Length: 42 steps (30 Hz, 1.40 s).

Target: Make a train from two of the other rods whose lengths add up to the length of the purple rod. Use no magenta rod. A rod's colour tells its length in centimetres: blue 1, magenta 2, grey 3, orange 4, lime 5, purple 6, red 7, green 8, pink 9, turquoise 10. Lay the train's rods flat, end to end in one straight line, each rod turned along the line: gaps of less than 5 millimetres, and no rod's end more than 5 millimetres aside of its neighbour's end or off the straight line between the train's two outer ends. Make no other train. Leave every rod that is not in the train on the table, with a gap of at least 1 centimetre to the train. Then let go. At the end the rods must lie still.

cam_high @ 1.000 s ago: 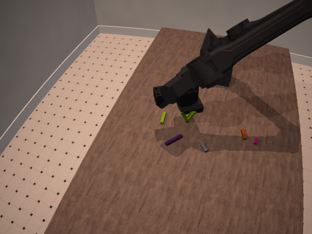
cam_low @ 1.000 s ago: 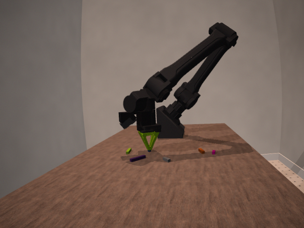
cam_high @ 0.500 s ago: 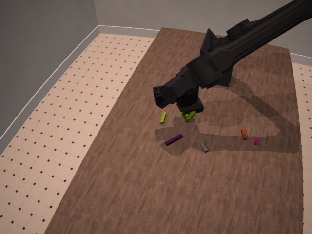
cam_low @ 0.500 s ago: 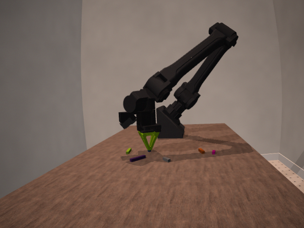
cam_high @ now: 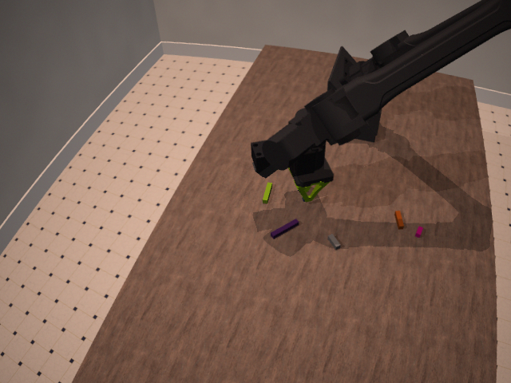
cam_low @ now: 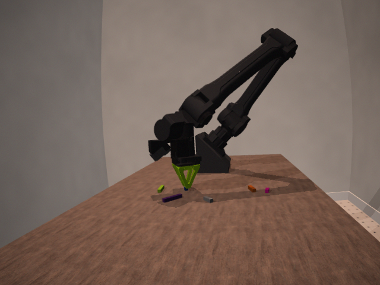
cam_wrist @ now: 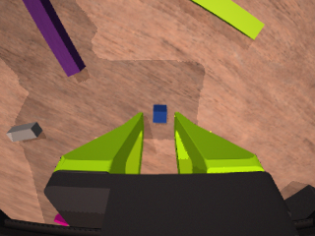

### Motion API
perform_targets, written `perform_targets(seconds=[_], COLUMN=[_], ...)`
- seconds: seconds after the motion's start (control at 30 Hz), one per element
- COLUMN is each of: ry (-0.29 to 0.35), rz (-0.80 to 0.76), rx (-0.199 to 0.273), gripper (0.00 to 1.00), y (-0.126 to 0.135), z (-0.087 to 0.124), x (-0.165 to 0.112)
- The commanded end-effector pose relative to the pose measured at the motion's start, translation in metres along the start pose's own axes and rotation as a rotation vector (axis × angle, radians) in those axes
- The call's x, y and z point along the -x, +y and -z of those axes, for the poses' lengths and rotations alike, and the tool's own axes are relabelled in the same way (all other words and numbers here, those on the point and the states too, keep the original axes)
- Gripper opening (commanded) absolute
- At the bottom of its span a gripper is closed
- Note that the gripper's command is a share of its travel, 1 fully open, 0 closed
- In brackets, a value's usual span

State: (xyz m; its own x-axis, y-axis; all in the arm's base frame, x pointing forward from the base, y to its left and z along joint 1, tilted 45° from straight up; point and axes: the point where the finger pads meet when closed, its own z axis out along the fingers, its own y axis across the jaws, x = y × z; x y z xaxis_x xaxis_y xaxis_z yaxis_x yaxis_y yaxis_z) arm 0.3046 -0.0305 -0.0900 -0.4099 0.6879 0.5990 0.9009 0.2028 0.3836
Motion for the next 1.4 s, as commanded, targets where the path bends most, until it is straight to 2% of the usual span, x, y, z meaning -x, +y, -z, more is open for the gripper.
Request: perform_targets(seconds=[0.0, 0.4, 0.53, 0.67, 1.07, 1.13, 1.27, 1.37], ry=[0.008, 0.019, -0.033, -0.035, -0.044, -0.04, -0.019, -0.032], rz=[-0.003, -0.006, 0.022, 0.023, 0.027, 0.024, 0.027, 0.022], rx=[-0.01, -0.019, 0.023, 0.023, 0.021, 0.02, 0.004, 0.015], gripper=[0.24, 0.24, 0.24, 0.24, 0.24, 0.24, 0.24, 0.24], y=[-0.002, -0.004, 0.013, 0.013, 0.013, 0.012, 0.012, 0.012], z=[-0.008, -0.006, 0.023, 0.031, 0.096, 0.101, 0.096, 0.104], x=[-0.003, -0.006, 0.012, 0.012, 0.013, 0.014, 0.011, 0.013])
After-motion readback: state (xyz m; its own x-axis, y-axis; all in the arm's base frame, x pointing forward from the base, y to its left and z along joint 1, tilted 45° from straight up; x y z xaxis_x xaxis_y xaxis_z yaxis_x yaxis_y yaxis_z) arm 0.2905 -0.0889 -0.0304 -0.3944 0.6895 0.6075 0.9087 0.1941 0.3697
